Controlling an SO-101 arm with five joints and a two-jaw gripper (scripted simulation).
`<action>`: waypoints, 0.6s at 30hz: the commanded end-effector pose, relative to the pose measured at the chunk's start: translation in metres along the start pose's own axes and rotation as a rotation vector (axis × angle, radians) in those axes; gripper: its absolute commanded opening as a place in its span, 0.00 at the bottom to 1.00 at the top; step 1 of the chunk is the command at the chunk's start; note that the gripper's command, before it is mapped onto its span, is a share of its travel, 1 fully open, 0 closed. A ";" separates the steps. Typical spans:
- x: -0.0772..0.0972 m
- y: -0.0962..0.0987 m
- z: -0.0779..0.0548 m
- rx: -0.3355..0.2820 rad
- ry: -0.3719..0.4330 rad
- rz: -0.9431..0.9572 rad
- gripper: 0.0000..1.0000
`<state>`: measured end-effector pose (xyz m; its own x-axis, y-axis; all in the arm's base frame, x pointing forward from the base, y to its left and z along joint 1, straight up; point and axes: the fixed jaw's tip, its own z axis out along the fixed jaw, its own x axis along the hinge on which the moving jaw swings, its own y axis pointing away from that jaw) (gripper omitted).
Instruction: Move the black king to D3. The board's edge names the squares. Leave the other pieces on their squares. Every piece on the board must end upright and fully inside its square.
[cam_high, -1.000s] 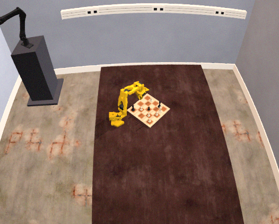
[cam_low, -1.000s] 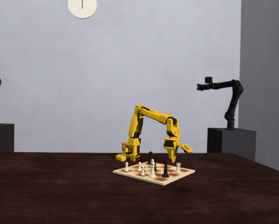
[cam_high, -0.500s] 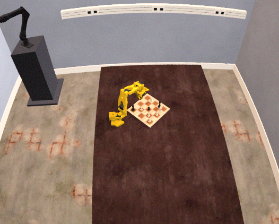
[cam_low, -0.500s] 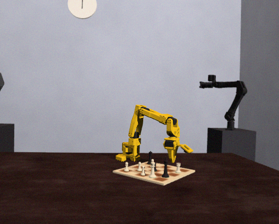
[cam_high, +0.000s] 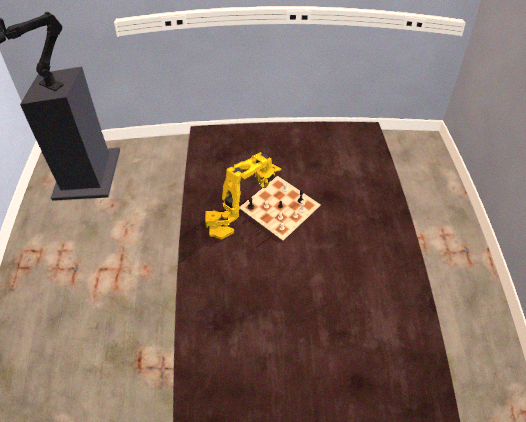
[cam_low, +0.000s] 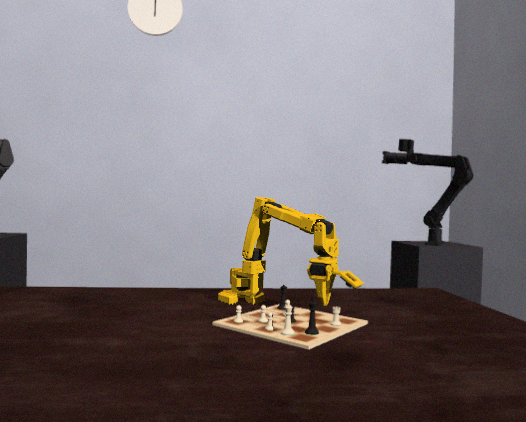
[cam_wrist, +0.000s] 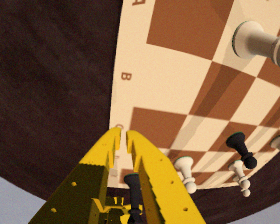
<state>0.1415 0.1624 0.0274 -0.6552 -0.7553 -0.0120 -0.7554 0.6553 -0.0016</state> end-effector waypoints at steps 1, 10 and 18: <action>-0.001 0.002 -0.013 -0.001 -0.014 -0.007 0.00; -0.001 0.002 -0.046 -0.001 -0.015 -0.007 0.00; 0.000 0.002 -0.065 0.001 -0.064 -0.006 0.00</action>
<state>0.1405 0.1614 0.0824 -0.6548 -0.7549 -0.0386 -0.7553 0.6553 -0.0025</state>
